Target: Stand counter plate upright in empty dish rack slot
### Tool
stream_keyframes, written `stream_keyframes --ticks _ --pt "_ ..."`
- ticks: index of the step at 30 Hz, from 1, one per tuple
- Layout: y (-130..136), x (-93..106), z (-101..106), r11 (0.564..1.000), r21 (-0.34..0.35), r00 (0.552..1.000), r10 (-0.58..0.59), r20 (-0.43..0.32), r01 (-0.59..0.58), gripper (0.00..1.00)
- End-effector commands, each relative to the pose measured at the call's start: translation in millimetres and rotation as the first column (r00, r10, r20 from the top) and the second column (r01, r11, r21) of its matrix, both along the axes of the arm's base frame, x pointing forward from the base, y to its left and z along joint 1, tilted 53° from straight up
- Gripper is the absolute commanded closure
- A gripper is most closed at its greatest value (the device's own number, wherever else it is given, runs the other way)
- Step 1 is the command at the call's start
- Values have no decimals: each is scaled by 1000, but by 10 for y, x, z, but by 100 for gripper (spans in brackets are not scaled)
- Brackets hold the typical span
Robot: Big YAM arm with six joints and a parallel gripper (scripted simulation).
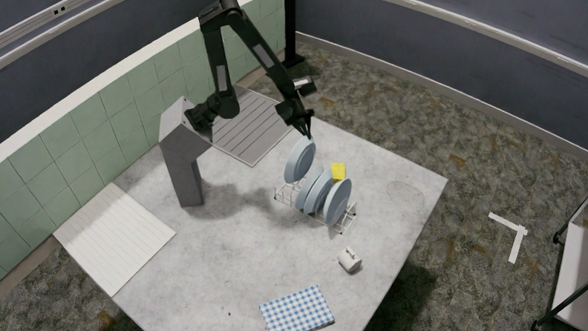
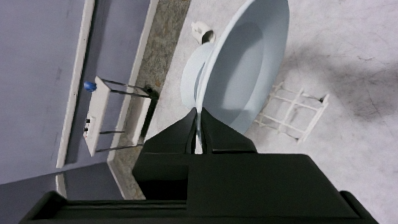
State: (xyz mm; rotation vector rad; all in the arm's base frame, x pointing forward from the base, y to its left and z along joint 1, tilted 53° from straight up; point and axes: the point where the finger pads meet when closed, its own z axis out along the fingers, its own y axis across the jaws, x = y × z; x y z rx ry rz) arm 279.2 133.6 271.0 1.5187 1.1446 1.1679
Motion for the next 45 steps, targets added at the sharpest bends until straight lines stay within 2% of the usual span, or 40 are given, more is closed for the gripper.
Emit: stream_keyframes --ticks 1,7,8,9,14,18,39,41,42,45 --pt "-58 57 26 999 -3 999 -32 18 32 100" --pt "-16 100 33 999 4 999 -33 23 32 100" --pt "-44 81 86 999 26 999 -33 39 32 100" --pt "-19 103 16 999 10 999 -33 27 32 100" --pt "24 147 -69 999 -3 999 -33 19 33 100" --pt "21 149 48 999 30 999 -34 42 32 100" --pt "63 187 -56 999 5 999 -33 25 33 100" --pt "63 187 -56 999 5 999 -33 25 33 100" --pt "34 165 12 999 27 999 -33 41 32 100" --pt "84 209 -81 999 4 999 -33 24 33 100"
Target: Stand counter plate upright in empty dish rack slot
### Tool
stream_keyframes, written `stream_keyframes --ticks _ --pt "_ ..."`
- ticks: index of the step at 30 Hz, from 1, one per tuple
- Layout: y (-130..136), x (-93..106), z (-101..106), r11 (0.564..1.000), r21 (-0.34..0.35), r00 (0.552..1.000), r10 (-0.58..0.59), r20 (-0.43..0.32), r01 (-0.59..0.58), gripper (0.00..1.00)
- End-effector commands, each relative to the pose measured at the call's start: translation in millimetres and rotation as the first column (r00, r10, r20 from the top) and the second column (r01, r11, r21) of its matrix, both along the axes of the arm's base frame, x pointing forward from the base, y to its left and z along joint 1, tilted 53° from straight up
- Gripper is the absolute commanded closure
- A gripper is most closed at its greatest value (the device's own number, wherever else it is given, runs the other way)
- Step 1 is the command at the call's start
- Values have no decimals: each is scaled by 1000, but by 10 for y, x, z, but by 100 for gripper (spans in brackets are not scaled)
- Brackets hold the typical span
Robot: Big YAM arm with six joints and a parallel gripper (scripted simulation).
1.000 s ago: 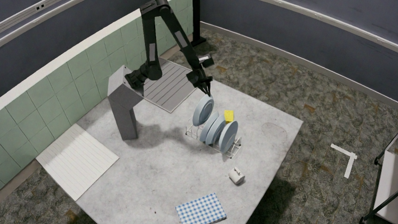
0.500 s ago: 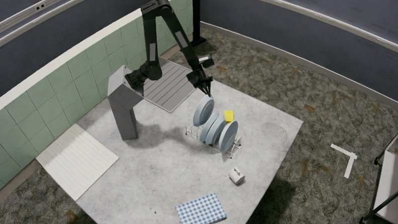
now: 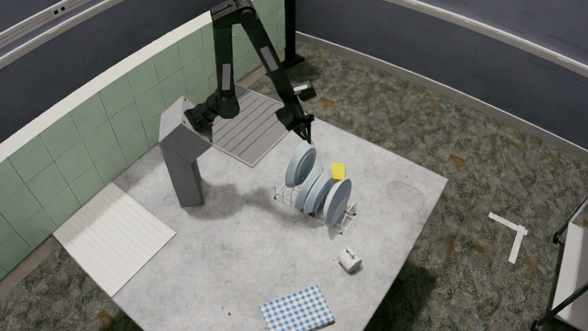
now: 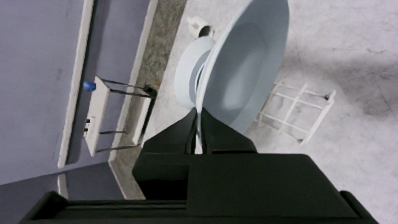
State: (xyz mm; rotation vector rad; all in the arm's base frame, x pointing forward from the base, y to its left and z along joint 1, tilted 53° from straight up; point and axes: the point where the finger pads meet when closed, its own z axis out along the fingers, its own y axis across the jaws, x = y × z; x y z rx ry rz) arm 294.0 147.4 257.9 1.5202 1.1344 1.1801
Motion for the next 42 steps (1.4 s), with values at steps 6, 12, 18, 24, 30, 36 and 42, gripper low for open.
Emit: stream_keyframes --ticks 6,12,18,24,30,36,42 --pt "-19 102 -40 999 -12 999 -32 11 32 100" --pt "27 150 -68 999 -9 999 -32 13 32 100" --pt "65 189 -82 999 -6 999 -32 15 32 100" --pt "55 185 -20 999 15 999 -32 31 32 100" --pt "59 189 -31 999 13 999 -32 29 32 100" --pt "59 189 -32 999 12 999 -32 29 32 100" --pt "92 217 -109 999 -6 999 -32 15 32 100"
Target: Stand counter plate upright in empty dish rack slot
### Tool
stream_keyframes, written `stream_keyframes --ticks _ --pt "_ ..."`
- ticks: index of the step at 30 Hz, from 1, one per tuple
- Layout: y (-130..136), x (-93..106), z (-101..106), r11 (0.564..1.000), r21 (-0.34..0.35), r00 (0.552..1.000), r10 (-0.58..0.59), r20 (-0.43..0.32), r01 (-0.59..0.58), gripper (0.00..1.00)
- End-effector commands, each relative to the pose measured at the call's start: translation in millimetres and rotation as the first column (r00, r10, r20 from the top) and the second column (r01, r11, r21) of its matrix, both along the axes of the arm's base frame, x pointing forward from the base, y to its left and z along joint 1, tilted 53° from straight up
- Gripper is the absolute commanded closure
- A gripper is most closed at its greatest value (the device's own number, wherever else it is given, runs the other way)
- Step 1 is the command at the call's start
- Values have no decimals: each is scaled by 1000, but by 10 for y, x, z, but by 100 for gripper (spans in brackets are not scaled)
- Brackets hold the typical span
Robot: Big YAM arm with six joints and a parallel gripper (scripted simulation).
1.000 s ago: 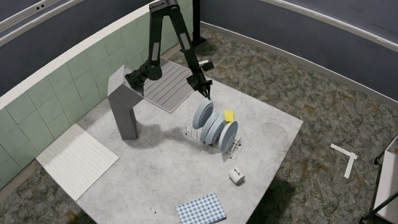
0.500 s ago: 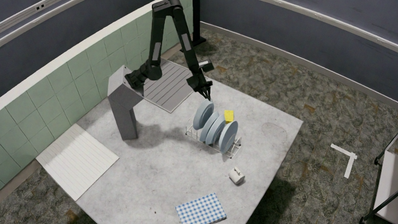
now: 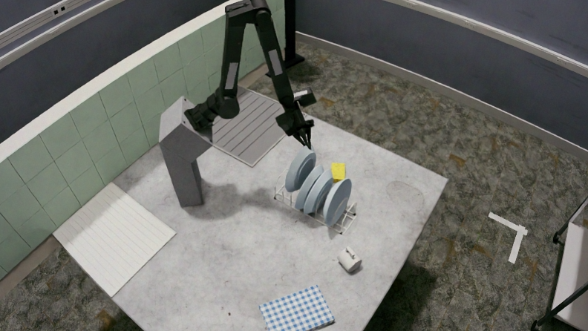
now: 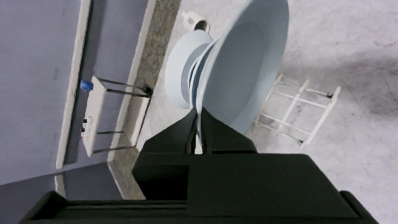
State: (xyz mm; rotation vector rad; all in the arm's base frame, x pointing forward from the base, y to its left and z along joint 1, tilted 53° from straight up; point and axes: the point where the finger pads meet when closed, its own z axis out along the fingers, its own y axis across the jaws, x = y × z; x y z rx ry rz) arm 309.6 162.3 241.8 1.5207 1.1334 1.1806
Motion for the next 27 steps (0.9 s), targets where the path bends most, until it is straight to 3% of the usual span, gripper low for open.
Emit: stream_keyframes --ticks 1,5,6,8,20,23,27 --pt "-53 65 49 999 -7 999 -31 15 31 100" --pt "-44 75 45 999 -5 999 -31 16 31 100" --pt "-65 60 129 999 19 999 -32 34 31 100" --pt "-21 99 25 999 -5 999 -31 16 31 100" --pt "86 212 -50 1000 0 999 -31 20 31 100" --pt "62 194 39 999 24 999 -32 39 31 100" --pt "104 232 -86 1000 -2 999 -31 19 31 100"
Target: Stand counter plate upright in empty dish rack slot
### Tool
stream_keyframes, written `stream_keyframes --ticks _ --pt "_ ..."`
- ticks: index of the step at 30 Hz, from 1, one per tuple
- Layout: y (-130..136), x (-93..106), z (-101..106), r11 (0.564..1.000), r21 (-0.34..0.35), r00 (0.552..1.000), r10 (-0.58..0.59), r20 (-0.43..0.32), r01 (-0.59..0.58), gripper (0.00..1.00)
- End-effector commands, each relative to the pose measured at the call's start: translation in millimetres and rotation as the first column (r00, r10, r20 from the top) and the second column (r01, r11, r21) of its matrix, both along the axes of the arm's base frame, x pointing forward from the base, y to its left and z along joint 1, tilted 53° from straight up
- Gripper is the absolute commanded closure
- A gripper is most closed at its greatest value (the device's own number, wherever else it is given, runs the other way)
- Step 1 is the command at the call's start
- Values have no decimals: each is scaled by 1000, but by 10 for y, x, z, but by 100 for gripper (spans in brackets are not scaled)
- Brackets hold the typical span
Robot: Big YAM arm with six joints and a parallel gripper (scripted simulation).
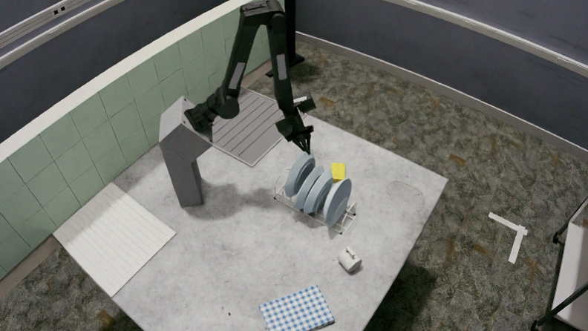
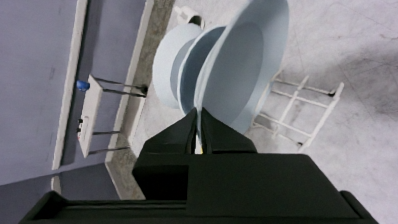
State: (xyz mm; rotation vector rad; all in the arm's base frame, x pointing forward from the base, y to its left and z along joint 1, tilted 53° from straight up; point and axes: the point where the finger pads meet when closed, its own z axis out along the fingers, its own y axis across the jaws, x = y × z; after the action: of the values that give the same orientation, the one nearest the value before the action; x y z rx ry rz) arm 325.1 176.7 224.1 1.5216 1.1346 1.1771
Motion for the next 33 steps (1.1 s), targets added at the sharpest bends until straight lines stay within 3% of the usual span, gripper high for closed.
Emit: stream_keyframes --ticks 1,3,15,27,30,33 --pt "-43 76 84 1000 0 999 -30 21 30 100" --pt "-65 58 168 999 21 999 -31 38 30 100" --pt "-63 60 168 999 21 999 -31 38 30 100" --pt "7 129 37 1000 0 999 -30 21 30 100" --pt "-16 111 120 999 23 999 -31 39 30 100" --pt "38 162 -3 1000 -1 999 -30 21 30 100"
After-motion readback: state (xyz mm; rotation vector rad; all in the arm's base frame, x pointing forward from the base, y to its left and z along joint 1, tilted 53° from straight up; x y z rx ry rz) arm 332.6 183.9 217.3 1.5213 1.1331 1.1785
